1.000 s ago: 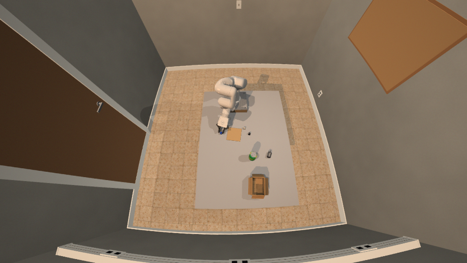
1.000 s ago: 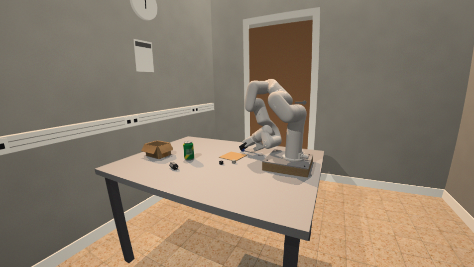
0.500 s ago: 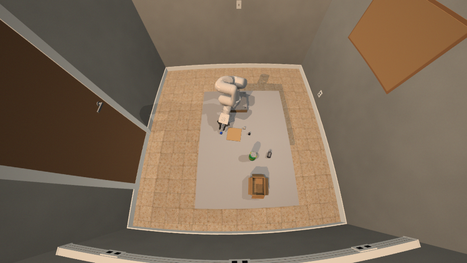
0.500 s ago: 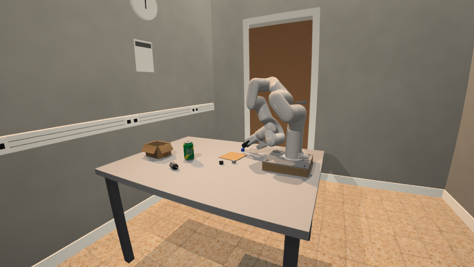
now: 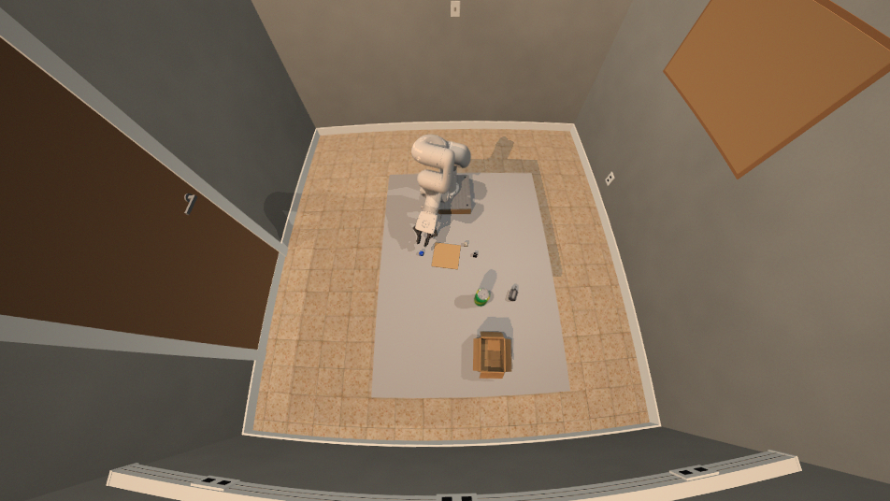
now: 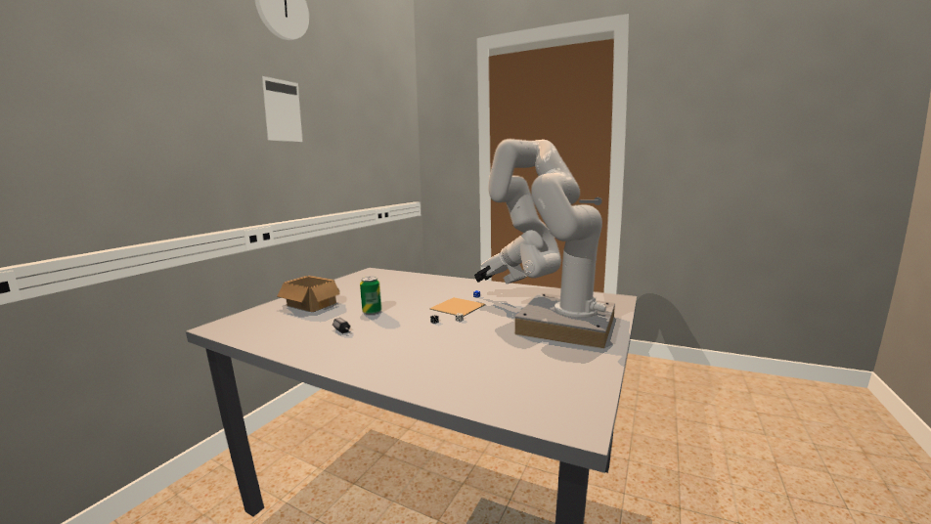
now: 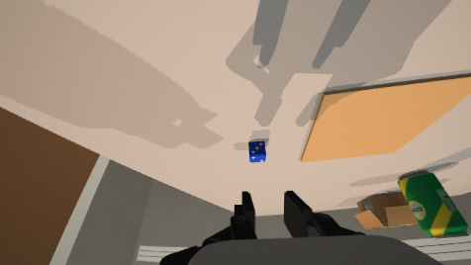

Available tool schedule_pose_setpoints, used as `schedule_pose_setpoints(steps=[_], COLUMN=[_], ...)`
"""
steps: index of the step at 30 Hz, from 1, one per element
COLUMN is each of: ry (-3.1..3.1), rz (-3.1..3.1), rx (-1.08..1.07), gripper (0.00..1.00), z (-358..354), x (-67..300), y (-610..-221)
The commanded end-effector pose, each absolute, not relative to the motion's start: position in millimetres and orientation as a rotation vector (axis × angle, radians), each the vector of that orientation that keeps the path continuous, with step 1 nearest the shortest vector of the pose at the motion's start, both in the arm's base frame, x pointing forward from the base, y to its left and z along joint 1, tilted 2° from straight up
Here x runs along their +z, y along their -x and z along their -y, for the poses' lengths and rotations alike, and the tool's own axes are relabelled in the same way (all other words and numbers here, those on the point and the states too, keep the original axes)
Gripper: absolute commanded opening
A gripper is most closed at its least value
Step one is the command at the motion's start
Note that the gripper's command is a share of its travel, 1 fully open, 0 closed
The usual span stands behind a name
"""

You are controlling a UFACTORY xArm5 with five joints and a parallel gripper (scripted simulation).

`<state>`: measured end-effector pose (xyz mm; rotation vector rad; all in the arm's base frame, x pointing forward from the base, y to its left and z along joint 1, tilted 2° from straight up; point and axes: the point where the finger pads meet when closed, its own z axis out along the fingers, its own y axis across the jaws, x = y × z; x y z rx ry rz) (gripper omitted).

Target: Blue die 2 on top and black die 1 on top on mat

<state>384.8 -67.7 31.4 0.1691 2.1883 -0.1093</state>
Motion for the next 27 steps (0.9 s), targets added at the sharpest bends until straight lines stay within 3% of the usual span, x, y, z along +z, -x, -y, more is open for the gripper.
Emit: schedule_pose_setpoints(steps=[1,27], ry=[-0.169,-0.186], rz=[-2.195,-2.381], rx=[-0.108,-0.089], gripper=[0.36,0.36], z=[67,69], x=[46,61], y=[-385,-396])
